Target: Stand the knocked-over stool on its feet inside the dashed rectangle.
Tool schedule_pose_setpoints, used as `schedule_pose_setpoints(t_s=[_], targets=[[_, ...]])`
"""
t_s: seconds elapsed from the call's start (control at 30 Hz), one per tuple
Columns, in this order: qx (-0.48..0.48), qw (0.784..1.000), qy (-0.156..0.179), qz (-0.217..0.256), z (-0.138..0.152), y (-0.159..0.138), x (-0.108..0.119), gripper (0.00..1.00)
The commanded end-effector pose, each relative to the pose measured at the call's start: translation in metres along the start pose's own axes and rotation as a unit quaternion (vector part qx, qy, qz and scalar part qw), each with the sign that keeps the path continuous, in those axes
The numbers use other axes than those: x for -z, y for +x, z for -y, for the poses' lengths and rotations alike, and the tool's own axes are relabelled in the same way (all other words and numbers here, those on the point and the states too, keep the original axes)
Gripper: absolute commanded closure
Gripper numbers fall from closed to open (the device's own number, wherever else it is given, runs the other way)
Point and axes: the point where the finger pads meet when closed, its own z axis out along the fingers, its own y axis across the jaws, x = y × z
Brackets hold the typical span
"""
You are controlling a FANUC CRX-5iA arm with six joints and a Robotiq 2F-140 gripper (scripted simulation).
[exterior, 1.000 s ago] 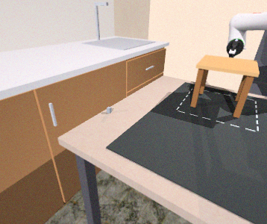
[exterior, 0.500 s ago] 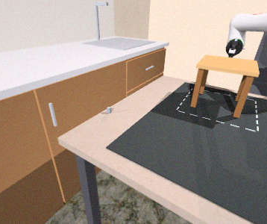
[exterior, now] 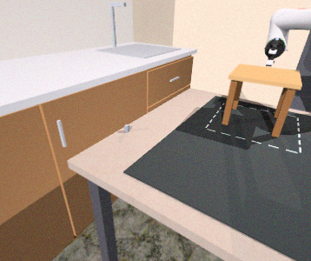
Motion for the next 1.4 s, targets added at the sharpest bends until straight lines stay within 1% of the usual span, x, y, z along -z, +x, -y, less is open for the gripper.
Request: schedule_pose_setpoints(t_s=[0.0,0.07,0.2,0.33,1.37], targets=[[0.001,1.000,-0.001,-0.001,0.023,0.000,0.001,0.67],[0.001,1.000,-0.001,-0.001,0.023,0.000,0.001,0.67],[0.001,1.000,-0.001,-0.001,0.039,0.000,0.001,0.67],[0.001,1.000,-0.001,-0.001,0.046,0.000,0.001,0.67],[0.001,1.000,-0.001,-0.001,0.047,0.000,0.001,0.67]])
